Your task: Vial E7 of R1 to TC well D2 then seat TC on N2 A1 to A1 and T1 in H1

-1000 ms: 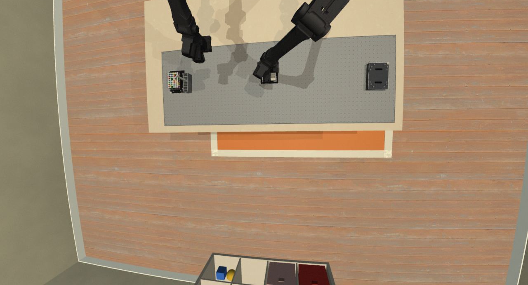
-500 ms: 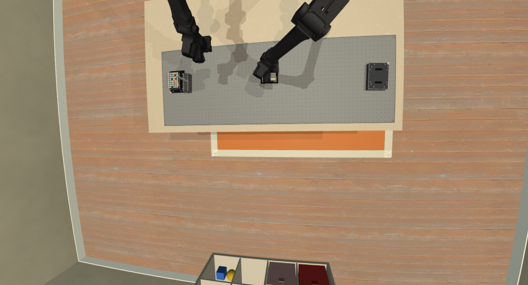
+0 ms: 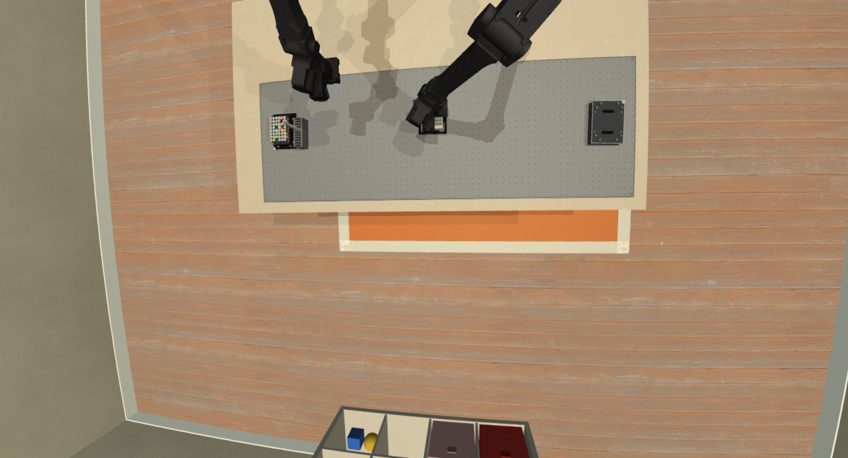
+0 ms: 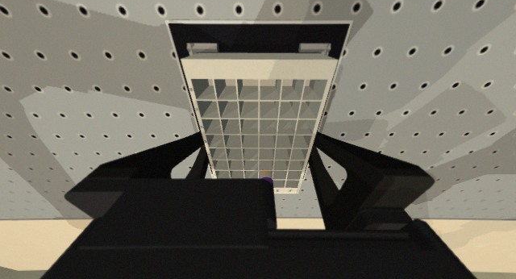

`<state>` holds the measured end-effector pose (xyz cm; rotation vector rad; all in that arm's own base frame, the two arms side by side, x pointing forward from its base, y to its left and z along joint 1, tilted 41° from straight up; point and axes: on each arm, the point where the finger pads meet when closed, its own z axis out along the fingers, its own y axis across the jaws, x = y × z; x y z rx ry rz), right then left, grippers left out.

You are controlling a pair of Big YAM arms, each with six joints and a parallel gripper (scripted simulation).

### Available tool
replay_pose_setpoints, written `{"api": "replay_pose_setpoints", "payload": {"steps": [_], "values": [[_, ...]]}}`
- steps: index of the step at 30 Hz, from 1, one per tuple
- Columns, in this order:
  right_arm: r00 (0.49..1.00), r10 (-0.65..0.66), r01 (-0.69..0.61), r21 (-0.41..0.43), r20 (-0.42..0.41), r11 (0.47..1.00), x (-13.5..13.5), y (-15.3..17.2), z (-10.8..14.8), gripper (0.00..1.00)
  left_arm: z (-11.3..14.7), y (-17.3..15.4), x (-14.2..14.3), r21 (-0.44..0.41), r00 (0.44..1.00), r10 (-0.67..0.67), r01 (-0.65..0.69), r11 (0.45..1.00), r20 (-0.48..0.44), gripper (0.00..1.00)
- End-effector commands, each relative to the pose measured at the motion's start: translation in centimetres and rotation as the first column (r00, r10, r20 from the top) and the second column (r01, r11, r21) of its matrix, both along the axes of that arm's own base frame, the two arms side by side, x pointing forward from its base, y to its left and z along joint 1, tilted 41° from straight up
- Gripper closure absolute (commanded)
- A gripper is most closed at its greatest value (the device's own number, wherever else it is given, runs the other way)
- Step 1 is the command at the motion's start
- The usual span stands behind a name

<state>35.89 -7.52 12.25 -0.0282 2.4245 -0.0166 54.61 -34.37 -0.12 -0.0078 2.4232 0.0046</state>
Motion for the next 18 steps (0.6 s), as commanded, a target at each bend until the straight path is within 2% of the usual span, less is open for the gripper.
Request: {"api": "replay_pose_setpoints", "payload": {"steps": [1, 7, 9, 15, 18], "values": [[1.000, -0.008, 0.008, 0.000, 0.016, 1.000, 0.44, -0.18, 0.81, 0.76, 0.65, -0.30, 0.24, -0.007, 1.000, -0.004, 0.004, 1.000, 0.010, 0.64], [1.000, -0.008, 0.008, 0.000, 0.016, 1.000, 0.44, -0.18, 0.81, 0.76, 0.65, -0.30, 0.24, -0.007, 1.000, -0.004, 0.004, 1.000, 0.010, 0.82], [1.000, -0.008, 0.008, 0.000, 0.016, 1.000, 0.44, -0.18, 0.81, 0.76, 0.65, -0.30, 0.24, -0.007, 1.000, -0.004, 0.004, 1.000, 0.010, 0.82], [1.000, -0.008, 0.008, 0.000, 0.016, 1.000, 0.44, -0.18, 0.81, 0.76, 0.65, -0.30, 0.24, -0.007, 1.000, -0.004, 0.004, 1.000, 0.010, 1.00], [1.000, -0.008, 0.008, 0.000, 0.016, 1.000, 0.44, -0.18, 0.81, 0.76, 0.65, -0.30, 0.24, -0.007, 1.000, -0.004, 0.004, 1.000, 0.010, 1.00]]}}
